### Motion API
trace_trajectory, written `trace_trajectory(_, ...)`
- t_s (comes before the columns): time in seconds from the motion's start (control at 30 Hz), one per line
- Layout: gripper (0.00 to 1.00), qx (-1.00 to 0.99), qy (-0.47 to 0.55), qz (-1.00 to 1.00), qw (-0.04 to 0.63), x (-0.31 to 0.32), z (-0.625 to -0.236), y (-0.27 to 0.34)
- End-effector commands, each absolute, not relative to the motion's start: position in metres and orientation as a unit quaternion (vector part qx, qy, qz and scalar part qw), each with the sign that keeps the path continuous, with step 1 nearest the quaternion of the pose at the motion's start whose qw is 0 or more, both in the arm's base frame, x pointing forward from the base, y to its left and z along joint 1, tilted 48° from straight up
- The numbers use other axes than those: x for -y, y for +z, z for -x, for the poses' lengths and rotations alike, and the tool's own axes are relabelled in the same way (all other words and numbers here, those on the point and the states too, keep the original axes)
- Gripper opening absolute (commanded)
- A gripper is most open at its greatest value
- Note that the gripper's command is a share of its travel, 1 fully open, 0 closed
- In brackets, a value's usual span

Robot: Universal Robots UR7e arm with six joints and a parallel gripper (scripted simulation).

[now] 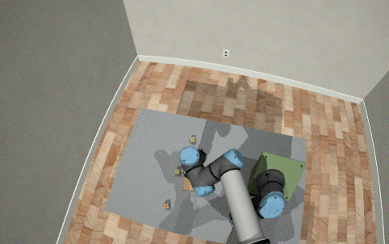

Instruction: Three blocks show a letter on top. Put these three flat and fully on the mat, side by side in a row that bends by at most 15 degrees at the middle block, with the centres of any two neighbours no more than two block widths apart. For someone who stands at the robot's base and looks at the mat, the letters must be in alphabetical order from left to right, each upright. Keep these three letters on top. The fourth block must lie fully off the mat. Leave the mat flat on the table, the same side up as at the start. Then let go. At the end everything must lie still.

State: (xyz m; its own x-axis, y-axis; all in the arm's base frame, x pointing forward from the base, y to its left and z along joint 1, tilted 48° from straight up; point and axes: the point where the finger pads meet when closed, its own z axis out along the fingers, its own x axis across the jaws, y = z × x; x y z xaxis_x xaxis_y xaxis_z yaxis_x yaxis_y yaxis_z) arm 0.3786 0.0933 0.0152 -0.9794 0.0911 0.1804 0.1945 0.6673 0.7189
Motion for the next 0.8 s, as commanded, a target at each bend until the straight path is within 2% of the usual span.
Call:
trace_trajectory(0.0, 0.49, 0.903, -0.395, 0.142, 0.092, -0.094, -0.377, 0.017)
trace_trajectory(0.77, 0.49, 0.811, -0.345, 0.421, 0.213, -0.103, -0.371, 0.027)
